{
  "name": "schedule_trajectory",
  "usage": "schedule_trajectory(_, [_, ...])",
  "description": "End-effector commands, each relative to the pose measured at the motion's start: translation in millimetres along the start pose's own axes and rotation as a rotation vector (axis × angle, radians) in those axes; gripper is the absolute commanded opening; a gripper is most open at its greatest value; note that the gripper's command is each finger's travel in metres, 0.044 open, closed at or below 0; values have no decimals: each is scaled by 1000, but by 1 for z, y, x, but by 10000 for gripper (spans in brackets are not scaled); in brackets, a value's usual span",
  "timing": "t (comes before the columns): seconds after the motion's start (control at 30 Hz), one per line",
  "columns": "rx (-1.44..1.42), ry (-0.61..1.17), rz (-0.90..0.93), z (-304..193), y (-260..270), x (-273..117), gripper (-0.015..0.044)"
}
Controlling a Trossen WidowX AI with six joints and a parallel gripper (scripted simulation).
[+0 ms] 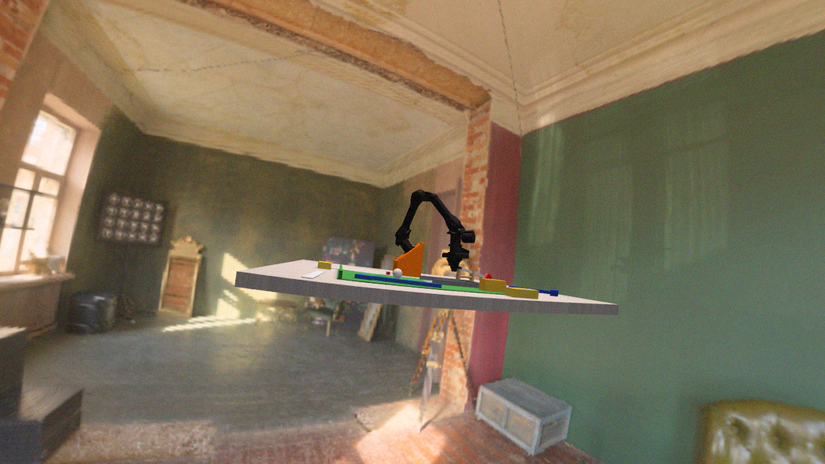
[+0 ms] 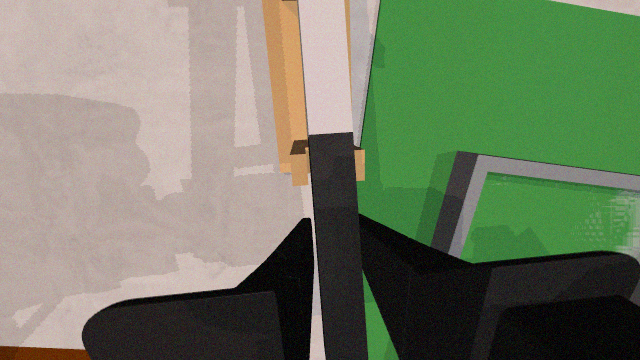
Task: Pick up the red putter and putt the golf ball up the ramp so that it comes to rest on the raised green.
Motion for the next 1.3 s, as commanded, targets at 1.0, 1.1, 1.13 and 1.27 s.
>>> schedule_trajectory(1.0, [151, -26, -19, -35, -12, -108, 0])
schedule_trajectory(1.1, [226, -35, -23, -55, -15, -112, 0])
schedule_trajectory(1.13, [252, -38, -24, -61, -15, -114, 0])
schedule_trajectory(1.27, [353, -47, -28, -88, -17, -118, 0])
Point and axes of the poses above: the point midway between the two fingers, 35 mm back from their tips, its own x axis out along the fingers, its own y axis across the jaws, z = x × y, the point moved 10 cm from there along -x, back along the fingers, and after that the axes turned 9 degrees about -x, right-handed, at the moved point
